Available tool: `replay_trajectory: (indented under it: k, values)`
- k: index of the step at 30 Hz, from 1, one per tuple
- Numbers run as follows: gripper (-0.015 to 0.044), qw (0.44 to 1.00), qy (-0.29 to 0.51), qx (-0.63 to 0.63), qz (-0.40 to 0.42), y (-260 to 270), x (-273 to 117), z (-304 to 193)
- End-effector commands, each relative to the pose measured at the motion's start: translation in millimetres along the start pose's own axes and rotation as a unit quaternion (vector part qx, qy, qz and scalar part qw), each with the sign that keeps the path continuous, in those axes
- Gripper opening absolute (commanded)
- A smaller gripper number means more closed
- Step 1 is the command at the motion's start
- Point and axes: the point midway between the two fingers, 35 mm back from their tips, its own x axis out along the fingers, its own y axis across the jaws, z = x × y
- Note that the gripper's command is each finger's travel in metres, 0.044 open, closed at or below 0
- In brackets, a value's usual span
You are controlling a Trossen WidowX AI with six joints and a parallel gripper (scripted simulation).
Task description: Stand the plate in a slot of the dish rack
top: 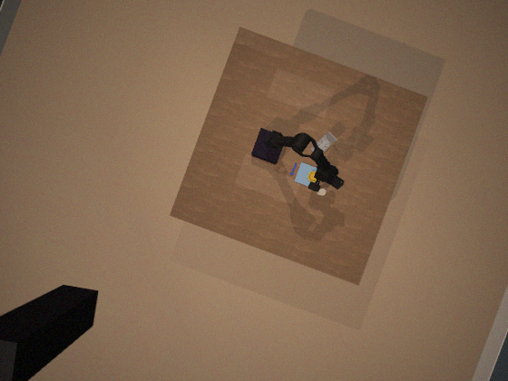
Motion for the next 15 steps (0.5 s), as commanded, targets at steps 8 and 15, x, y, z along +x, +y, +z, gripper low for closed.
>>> replay_trajectory:
  k: [8,15]
  values:
    - [0.0400,1.000,0.001,-0.002,0.002,0,19,-1]
    - [0.0400,1.000,0.001,-0.002,0.002,-1,30,-2]
